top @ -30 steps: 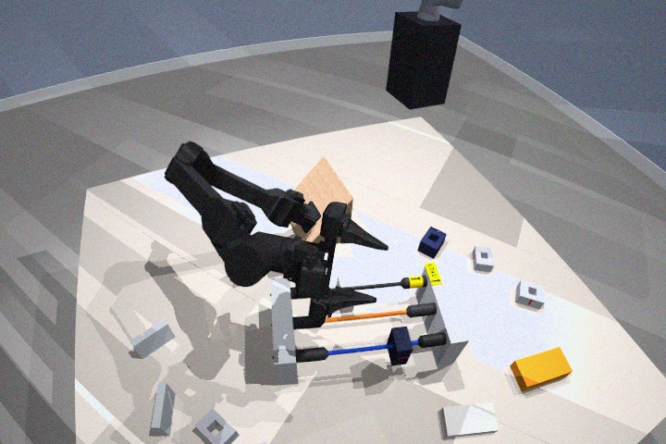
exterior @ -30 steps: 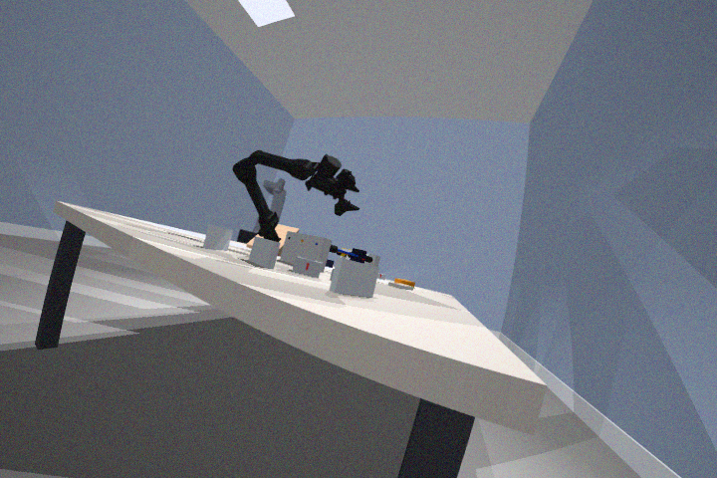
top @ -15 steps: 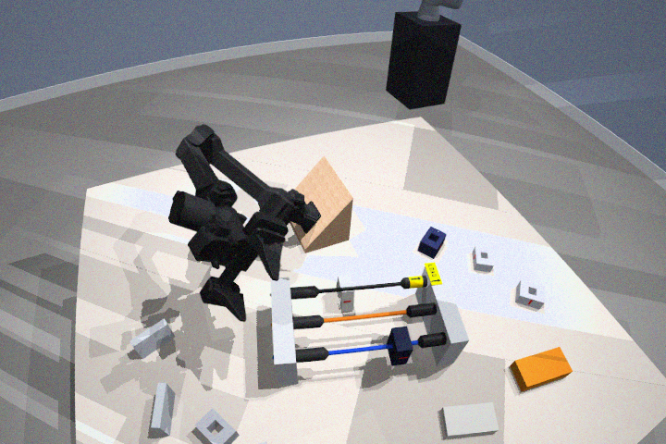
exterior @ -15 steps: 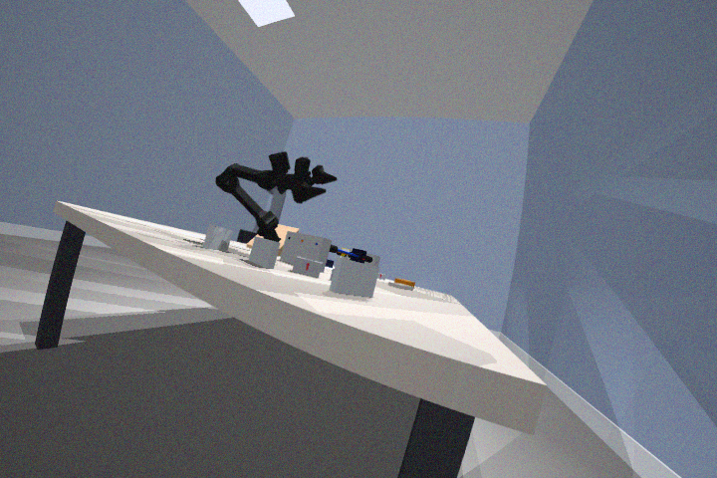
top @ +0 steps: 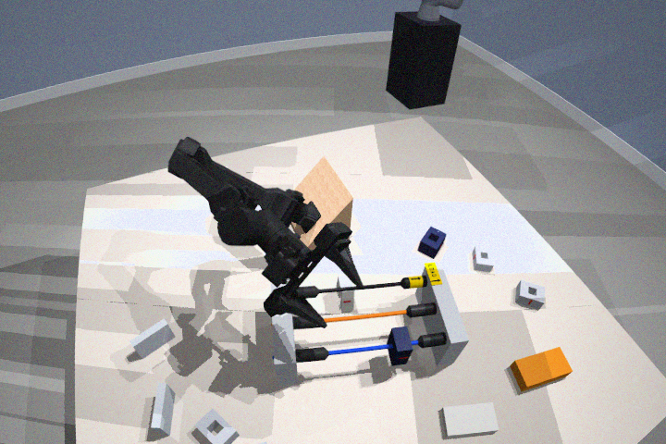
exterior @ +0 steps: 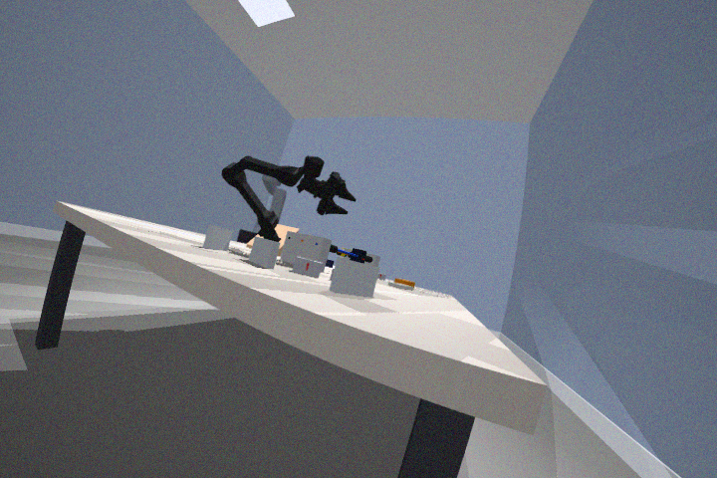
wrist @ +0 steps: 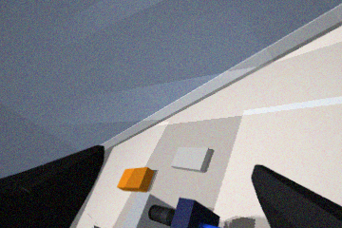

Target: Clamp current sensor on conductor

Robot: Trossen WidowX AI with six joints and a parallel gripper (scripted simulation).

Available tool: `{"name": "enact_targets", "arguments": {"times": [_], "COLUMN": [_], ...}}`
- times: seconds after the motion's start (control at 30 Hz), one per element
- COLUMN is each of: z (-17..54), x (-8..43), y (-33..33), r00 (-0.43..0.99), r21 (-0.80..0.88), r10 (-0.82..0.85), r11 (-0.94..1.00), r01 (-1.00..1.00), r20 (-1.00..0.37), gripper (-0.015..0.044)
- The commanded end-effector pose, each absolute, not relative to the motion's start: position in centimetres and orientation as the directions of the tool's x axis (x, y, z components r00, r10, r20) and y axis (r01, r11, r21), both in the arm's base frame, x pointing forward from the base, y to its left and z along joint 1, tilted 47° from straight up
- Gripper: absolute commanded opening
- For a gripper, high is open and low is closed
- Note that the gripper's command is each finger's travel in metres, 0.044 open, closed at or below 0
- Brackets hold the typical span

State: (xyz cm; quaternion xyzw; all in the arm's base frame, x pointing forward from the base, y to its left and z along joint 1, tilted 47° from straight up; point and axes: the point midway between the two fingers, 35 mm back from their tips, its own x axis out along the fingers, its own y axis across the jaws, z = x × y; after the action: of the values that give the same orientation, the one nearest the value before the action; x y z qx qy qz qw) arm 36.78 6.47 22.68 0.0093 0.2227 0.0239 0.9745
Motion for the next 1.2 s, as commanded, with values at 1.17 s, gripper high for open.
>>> {"name": "enact_targets", "arguments": {"times": [1.17], "z": [0.8], "x": [28.7], "y": [21.2], "r00": [0.335], "r21": [-0.638], "r10": [-0.543], "r11": [0.633], "r01": [-0.439], "r20": [-0.77], "gripper": [0.044]}}
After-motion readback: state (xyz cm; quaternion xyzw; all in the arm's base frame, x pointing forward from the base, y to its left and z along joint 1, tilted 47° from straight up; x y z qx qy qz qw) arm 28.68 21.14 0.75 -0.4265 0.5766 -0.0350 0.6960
